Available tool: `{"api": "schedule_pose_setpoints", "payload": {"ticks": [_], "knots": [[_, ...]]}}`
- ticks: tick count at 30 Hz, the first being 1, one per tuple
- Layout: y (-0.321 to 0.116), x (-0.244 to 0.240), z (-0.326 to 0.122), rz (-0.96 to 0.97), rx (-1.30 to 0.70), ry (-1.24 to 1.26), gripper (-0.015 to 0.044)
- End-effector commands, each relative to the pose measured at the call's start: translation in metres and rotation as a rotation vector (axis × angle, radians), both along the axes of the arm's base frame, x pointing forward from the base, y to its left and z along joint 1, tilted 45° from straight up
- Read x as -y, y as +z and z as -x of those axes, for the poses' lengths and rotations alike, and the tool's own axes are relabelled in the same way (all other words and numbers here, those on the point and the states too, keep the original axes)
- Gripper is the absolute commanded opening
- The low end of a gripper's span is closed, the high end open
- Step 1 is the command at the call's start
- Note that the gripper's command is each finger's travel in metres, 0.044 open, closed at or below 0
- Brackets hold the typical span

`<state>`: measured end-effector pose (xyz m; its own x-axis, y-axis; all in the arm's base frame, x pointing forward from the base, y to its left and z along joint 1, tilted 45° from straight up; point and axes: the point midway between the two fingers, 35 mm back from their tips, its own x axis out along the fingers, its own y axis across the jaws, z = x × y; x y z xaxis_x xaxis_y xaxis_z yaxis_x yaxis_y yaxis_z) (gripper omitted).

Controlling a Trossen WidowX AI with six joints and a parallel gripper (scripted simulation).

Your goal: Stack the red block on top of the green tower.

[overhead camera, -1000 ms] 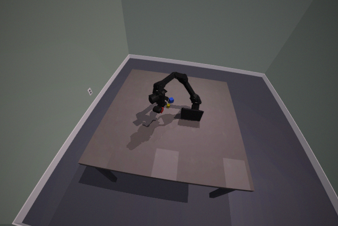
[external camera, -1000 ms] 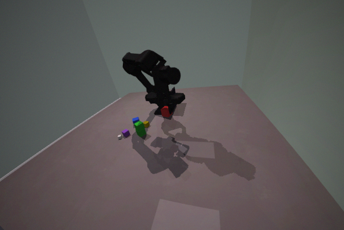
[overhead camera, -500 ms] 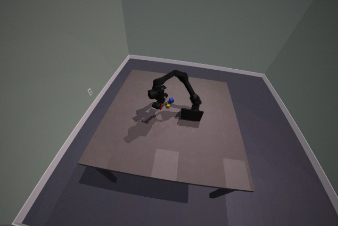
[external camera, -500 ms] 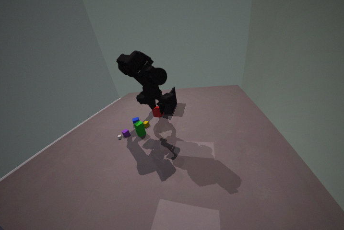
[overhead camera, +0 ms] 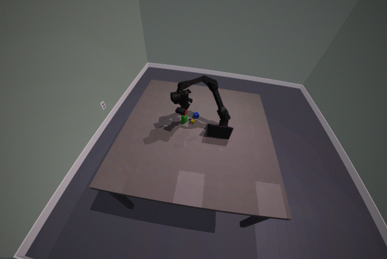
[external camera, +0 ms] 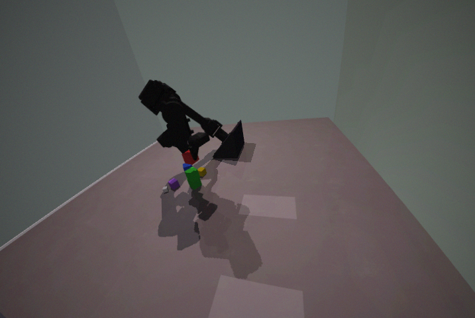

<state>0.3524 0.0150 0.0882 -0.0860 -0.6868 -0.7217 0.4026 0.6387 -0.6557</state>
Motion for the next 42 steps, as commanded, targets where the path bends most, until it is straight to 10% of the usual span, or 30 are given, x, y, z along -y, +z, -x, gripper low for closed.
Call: {"api": "schedule_pose_setpoints", "payload": {"ticks": [1, 42], "knots": [[0.015, 0.016, 0.005, 0.009, -0.006, 0.003, 0.0000], [-0.015, 0.045, 0.010, 0.010, -0.005, 0.003, 0.0000]]}}
